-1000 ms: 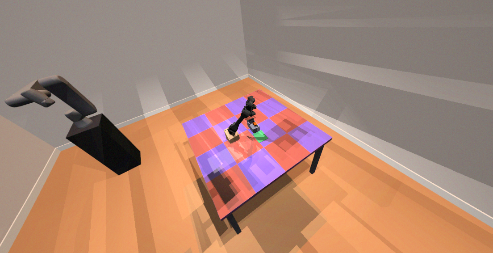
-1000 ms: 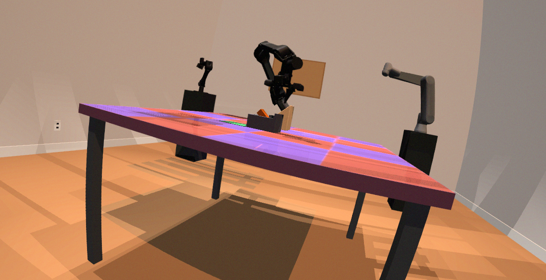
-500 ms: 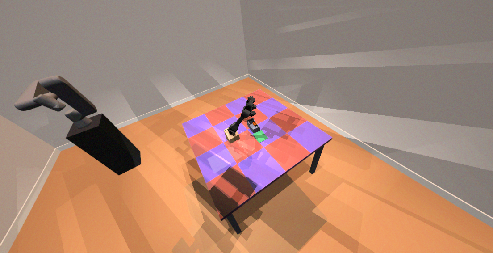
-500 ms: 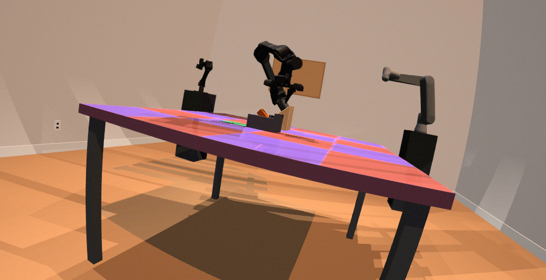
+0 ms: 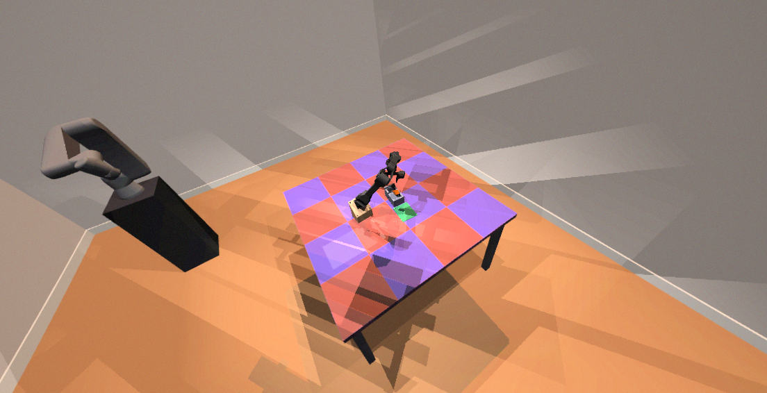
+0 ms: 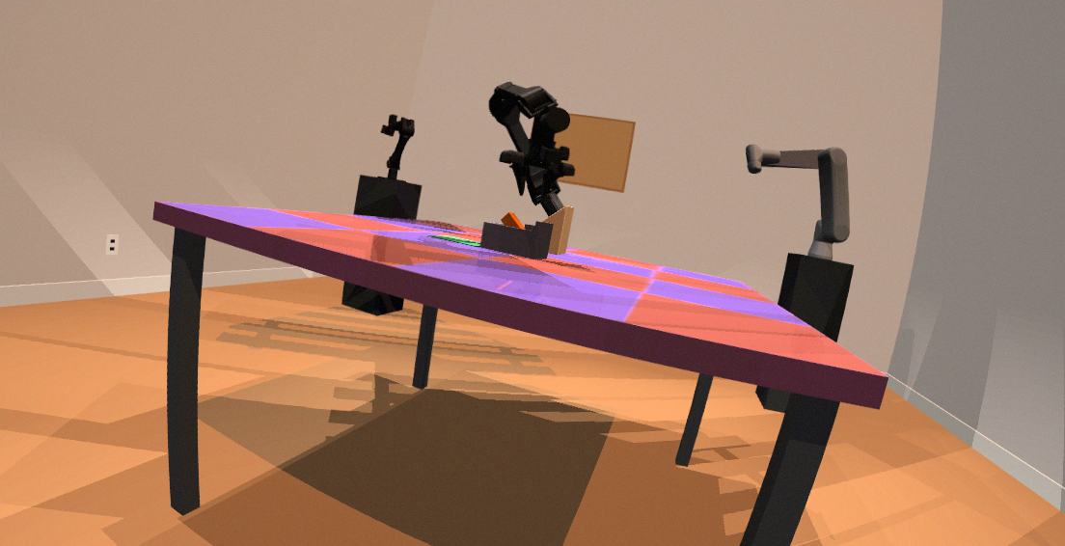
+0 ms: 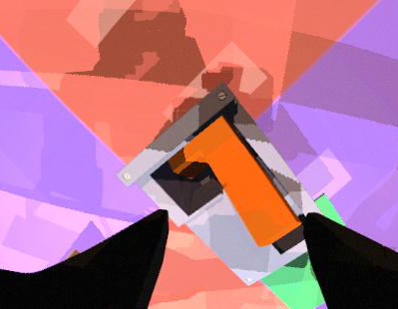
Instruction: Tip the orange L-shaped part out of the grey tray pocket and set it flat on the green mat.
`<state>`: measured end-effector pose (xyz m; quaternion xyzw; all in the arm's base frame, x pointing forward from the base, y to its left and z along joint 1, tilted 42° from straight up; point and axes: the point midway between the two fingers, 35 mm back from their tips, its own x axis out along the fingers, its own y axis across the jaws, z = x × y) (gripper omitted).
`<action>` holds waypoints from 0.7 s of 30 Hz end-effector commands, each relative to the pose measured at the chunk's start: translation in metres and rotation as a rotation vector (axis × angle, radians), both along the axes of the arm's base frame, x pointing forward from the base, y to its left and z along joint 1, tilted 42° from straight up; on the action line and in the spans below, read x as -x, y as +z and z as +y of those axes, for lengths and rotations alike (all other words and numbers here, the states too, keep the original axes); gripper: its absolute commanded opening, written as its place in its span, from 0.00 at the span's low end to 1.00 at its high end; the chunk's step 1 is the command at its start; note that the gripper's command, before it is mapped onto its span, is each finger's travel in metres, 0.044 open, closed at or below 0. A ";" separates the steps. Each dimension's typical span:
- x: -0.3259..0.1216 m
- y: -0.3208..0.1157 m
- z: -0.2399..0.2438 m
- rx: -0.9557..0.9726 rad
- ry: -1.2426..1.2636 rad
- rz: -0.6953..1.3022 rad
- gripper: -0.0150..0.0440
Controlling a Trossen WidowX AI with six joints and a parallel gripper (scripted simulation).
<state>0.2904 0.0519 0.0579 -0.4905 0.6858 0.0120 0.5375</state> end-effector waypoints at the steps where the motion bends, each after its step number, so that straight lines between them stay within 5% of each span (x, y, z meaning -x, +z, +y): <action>1: 0.003 0.026 -0.028 0.046 0.482 0.430 0.73; 21: 0.002 0.009 -0.048 0.051 0.525 0.469 0.73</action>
